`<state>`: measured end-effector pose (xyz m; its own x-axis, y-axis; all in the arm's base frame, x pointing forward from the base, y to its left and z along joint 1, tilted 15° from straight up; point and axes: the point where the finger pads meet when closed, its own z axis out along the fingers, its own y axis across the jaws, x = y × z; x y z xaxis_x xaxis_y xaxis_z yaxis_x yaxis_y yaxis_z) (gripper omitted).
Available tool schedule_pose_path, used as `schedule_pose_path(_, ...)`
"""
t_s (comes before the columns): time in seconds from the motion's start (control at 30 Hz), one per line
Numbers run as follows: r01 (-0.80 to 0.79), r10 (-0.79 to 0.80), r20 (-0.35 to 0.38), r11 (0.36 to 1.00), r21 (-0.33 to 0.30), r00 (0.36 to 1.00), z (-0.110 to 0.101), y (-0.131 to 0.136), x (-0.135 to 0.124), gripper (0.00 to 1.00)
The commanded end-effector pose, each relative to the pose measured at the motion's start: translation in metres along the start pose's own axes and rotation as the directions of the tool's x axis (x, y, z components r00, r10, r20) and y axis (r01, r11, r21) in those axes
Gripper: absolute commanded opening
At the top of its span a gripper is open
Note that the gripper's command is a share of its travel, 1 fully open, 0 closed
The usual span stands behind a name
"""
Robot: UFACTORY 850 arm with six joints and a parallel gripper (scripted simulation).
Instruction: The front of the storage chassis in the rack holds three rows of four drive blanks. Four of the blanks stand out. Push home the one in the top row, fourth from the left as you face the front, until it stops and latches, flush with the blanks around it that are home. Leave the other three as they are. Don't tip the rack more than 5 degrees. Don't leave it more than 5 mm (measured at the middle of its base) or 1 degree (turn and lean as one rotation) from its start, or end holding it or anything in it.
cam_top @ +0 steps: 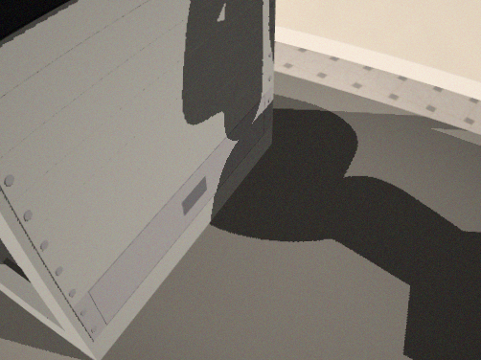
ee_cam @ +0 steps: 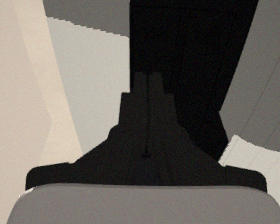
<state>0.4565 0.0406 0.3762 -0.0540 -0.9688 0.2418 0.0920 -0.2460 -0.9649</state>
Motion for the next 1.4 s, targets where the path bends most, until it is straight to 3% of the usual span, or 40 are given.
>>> schedule_pose_path(0.0,0.0,0.0,0.0,1.0,0.002,1.0,0.004,-0.001,0.0,0.0)
schedule_pose_path(1.37,0.0,0.0,0.0,1.0,0.002,1.0,0.025,-0.001,0.0,0.0)
